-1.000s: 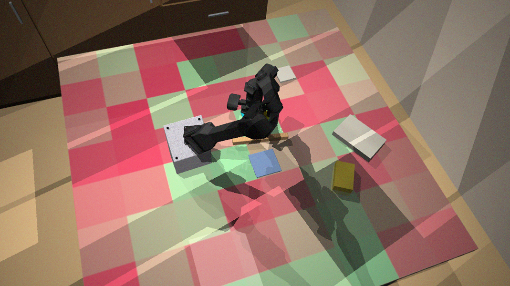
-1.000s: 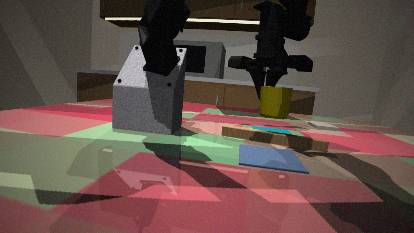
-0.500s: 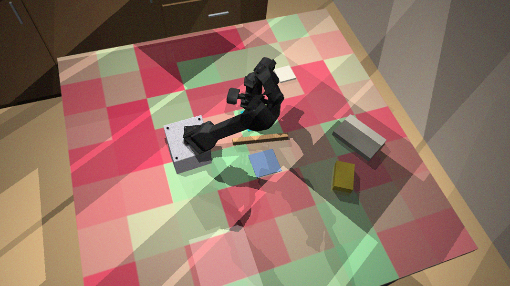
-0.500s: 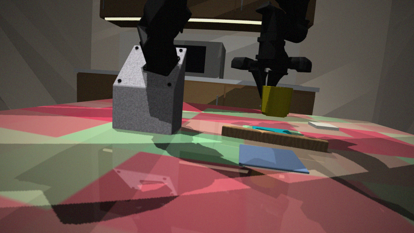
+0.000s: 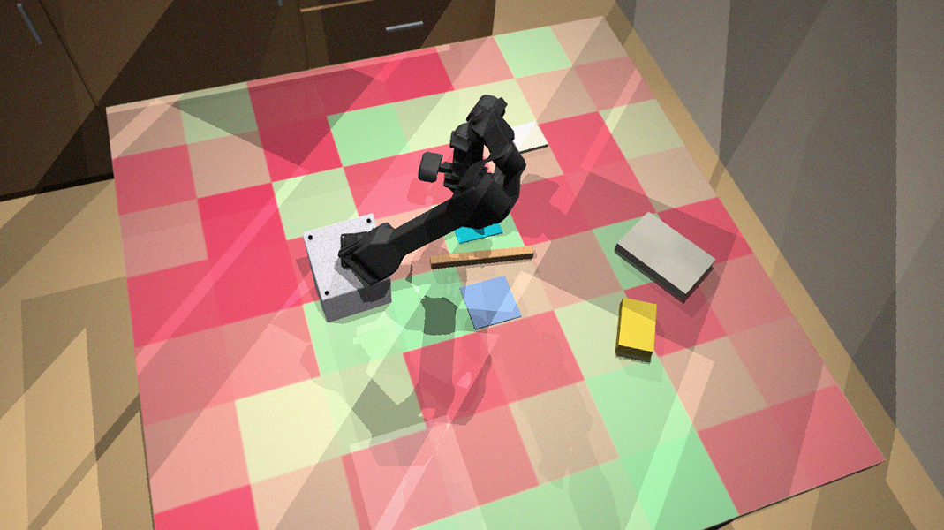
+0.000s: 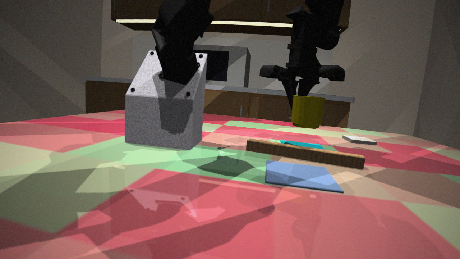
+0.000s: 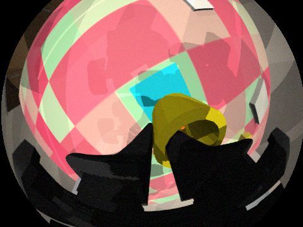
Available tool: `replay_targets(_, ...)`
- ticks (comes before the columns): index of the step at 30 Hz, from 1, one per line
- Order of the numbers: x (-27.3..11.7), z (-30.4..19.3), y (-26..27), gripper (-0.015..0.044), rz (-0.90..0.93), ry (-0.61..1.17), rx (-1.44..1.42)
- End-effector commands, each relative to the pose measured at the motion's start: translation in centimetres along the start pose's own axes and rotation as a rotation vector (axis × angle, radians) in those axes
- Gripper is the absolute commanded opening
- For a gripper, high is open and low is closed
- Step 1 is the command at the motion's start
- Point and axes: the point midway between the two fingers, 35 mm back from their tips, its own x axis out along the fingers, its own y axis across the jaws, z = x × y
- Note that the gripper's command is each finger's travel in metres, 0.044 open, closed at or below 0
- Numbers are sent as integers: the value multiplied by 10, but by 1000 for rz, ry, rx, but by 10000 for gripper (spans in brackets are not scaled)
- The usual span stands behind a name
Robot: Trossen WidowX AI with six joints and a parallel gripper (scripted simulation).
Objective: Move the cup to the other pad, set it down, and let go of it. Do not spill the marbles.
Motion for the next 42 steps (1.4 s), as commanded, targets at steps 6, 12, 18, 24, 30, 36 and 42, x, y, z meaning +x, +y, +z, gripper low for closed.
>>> replay_targets(6, 1, 13, 5, 0, 3, -1, 1)
replay_targets(12, 10, 13, 5, 0, 3, -1, 1)
replay_targets(18, 20, 13, 5, 0, 3, -1, 1)
replay_targets(24, 30, 13, 5, 0, 2, -1, 1)
replay_targets(30, 39, 13, 5, 0, 2, 0, 1)
replay_targets(36, 46, 12, 5, 0, 2, 1, 1)
replay_targets(42, 43, 14, 3, 0, 5, -7, 11)
